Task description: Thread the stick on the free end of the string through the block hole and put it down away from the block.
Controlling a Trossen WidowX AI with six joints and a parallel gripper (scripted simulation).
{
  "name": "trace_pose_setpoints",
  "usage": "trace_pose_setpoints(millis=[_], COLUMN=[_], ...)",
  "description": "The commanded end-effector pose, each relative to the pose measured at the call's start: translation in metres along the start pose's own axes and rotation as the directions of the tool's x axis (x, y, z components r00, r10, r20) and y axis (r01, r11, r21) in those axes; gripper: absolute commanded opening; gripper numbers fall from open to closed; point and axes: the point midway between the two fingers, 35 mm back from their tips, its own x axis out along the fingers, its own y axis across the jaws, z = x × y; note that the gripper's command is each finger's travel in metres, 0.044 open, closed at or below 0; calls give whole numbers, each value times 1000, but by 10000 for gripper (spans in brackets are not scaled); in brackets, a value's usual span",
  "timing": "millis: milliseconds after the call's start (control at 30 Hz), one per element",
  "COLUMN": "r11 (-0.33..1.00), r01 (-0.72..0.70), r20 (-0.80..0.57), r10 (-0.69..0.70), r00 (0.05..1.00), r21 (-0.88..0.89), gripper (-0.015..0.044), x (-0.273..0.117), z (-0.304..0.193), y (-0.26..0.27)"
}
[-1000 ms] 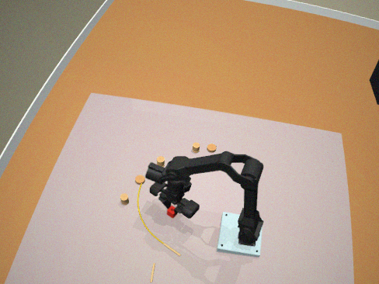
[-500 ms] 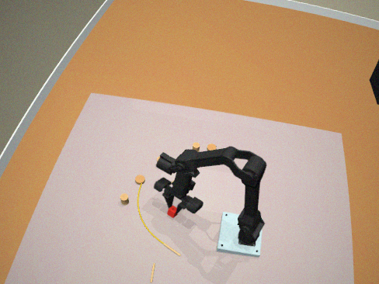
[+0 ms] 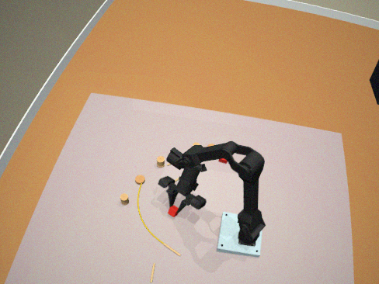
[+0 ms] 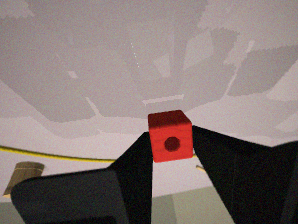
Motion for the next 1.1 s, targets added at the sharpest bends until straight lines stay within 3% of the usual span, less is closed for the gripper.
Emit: trace_pose_setpoints(millis=[0, 567, 600, 867, 1067], r11=[1000, 1000, 1000, 1000, 1000], r01=[6, 4, 8, 8, 7], r20=[-62, -298, -248, -248, -251], r10=[-6, -5, -10, -10, -10], r00=[998, 955, 969, 969, 968], r21=[-5, -7, -9, -9, -11], gripper=[0, 0, 26, 236, 237], x=[1, 0, 0, -3, -65], z=[3, 17, 13, 13, 14], y=[-1, -1, -1, -1, -1])
